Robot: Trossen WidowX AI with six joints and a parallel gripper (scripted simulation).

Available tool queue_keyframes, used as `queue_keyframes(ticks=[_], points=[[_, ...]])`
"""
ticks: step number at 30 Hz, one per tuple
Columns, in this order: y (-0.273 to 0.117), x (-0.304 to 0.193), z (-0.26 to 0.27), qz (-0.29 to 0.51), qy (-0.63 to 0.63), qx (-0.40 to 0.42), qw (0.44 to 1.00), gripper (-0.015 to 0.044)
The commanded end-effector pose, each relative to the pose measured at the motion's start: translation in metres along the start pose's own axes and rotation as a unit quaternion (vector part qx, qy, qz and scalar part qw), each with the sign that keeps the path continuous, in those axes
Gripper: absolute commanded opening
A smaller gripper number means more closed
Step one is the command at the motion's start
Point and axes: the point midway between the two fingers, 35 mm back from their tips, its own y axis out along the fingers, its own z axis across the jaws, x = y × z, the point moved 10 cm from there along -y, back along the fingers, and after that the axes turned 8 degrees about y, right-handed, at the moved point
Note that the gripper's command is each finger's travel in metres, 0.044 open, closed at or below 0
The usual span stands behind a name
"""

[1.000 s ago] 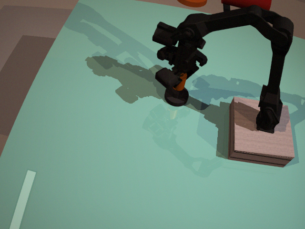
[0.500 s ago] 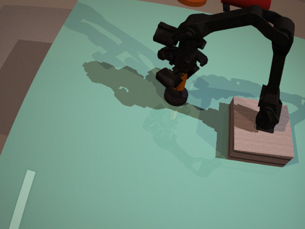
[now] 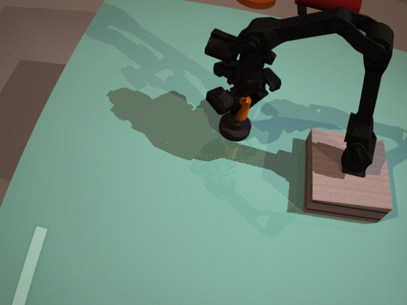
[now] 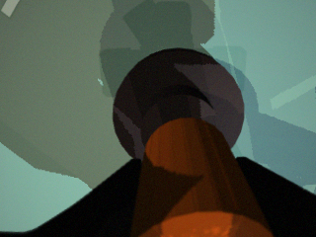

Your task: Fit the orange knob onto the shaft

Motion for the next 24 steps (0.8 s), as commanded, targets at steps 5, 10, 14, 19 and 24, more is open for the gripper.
queue_keyframes(ticks=[5, 10, 14, 19, 24], points=[[0.0011, 0.0045, 0.0031, -0.002, 0.023, 0.001, 1.0, 0.0], [0.0025, 0.0059, 0.0041, -0.002, 0.023, 0.001, 1.0, 0.0], [0.0035, 0.0058, 0.004, -0.002, 0.023, 0.001, 1.0, 0.0], [0.003, 0.0051, 0.0035, -0.002, 0.023, 0.001, 1.0, 0.0], [0.0035, 0.0038, 0.0026, -0.002, 0.023, 0.001, 1.0, 0.0]])
